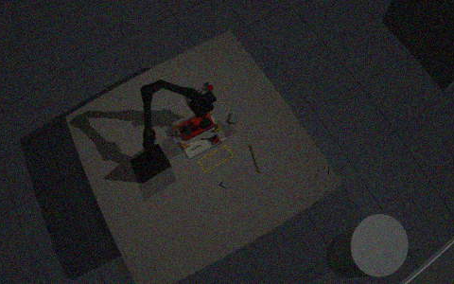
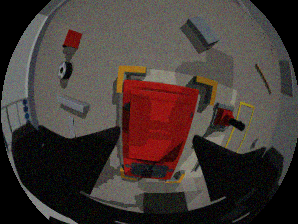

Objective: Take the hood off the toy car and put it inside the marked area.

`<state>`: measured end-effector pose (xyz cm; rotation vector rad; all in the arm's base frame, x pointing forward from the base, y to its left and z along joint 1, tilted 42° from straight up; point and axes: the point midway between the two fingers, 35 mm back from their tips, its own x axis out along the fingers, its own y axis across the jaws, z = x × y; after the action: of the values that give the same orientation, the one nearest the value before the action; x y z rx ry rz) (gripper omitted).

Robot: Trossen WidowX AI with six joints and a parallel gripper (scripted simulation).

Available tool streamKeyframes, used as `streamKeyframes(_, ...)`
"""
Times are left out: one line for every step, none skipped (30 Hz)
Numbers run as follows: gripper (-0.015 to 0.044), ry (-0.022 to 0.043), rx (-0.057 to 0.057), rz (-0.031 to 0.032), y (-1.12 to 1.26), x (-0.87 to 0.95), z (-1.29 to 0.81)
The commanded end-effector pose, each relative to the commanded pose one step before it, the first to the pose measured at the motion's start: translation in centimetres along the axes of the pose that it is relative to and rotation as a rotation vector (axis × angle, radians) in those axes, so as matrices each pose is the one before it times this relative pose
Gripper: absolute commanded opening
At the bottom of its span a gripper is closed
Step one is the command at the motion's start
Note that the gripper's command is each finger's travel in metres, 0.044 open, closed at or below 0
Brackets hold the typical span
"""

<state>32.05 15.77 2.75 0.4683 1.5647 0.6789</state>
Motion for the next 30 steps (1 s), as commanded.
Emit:
streamKeyframes(0.0440,0.00010,0.0043,0.00034,-0.015,0.275,-0.040)
streamKeyframes(0.0440,0.00000,0.0000,0.00000,0.000,0.016,0.000)
streamKeyframes(0.0440,0.00000,0.0000,0.00000,0.000,0.025,0.001)
streamKeyframes(0.0440,0.00000,0.0000,0.00001,0.000,0.033,0.001)
streamKeyframes(0.0440,0.00000,0.0000,0.00001,0.000,0.041,0.001)
streamKeyframes(0.0440,0.00000,0.0000,0.00001,0.000,0.047,0.001)
streamKeyframes(0.0440,0.00000,0.0000,0.00001,0.000,0.049,0.001)
streamKeyframes(0.0440,0.00000,0.0000,0.00001,0.000,0.049,0.001)
streamKeyframes(0.0440,0.00000,0.0000,0.00001,0.000,0.049,0.001)
streamKeyframes(0.0440,0.00000,0.0000,0.00001,0.000,0.049,0.001)
streamKeyframes(0.0440,0.00000,0.0000,0.00001,0.000,0.049,0.001)
streamKeyframes(0.0440,0.00000,0.0000,0.00002,0.000,0.049,0.001)
streamKeyframes(0.0440,0.00000,0.0000,0.00002,0.000,0.049,0.001)
streamKeyframes(0.0440,0.00000,0.0000,0.00002,0.000,0.049,0.001)
streamKeyframes(0.0440,0.00000,0.0000,0.00002,0.000,0.049,0.000)
streamKeyframes(0.0440,0.00000,0.0000,0.00002,0.000,0.049,0.000)
streamKeyframes(0.0440,0.00000,0.0000,0.00002,0.000,0.049,0.000)
streamKeyframes(0.0440,0.00000,0.0000,0.00002,0.001,0.049,0.000)
streamKeyframes(0.0440,0.00000,0.0000,0.00002,0.001,0.049,0.000)
streamKeyframes(0.0440,0.00000,0.0000,0.00002,0.001,0.049,0.000)
streamKeyframes(0.0440,0.00000,0.0000,0.00002,0.001,0.049,0.000)
streamKeyframes(0.0440,0.00000,0.0000,0.00002,0.001,0.049,0.000)
streamKeyframes(0.0440,0.00000,0.0000,0.00002,0.001,0.049,0.000)
streamKeyframes(0.0440,0.00000,0.0000,0.00003,0.001,0.049,0.000)
streamKeyframes(0.0440,0.00000,0.0000,0.00003,0.001,0.049,0.000)
streamKeyframes(0.0440,0.00000,0.0000,0.00003,0.001,0.049,0.000)
streamKeyframes(0.0440,0.00000,0.0000,0.00003,0.001,0.049,-0.001)
streamKeyframes(0.0440,0.00000,0.0000,0.00003,0.001,0.049,-0.001)
streamKeyframes(0.0440,0.00000,0.0000,0.00003,0.001,0.049,-0.001)
streamKeyframes(0.0440,0.00000,0.0000,0.00003,0.001,0.049,-0.001)
